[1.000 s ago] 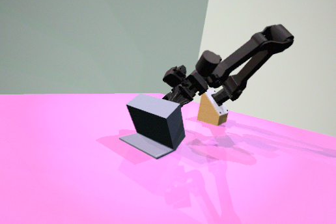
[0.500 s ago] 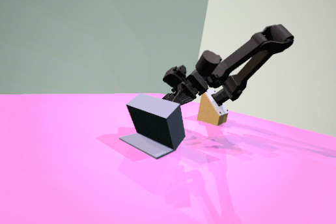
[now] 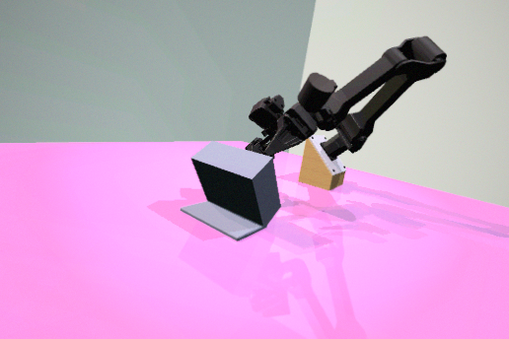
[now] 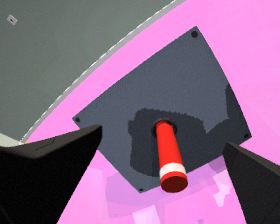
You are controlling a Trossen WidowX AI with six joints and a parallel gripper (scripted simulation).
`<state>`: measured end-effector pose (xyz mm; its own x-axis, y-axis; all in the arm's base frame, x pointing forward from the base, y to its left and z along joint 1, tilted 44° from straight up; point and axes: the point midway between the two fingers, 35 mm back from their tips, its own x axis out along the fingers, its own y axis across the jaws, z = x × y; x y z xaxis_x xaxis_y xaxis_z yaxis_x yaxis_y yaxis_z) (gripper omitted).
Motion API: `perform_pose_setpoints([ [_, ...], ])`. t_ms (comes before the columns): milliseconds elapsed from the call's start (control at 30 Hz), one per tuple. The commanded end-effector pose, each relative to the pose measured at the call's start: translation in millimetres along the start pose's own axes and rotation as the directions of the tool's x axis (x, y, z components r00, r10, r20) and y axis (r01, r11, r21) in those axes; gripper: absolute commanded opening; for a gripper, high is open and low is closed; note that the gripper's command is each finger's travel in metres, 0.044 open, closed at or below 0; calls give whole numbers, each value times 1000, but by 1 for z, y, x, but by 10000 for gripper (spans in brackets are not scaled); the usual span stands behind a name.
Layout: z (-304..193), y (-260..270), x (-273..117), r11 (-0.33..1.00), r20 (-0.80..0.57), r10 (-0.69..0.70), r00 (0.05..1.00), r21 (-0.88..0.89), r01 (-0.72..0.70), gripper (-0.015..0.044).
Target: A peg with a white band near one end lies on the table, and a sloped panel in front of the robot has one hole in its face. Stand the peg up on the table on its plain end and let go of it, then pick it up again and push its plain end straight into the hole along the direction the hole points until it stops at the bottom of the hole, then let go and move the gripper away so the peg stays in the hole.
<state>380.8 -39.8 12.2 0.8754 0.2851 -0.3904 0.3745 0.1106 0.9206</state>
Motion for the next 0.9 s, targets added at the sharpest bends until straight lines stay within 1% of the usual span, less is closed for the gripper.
perform_pose_setpoints([
  [0, 0, -1, -6, 1000, -3, -4, 1000, -2, 4, 440],
  [867, 5, 2, -37, 1000, -1, -7, 1000, -2, 7, 440],
])
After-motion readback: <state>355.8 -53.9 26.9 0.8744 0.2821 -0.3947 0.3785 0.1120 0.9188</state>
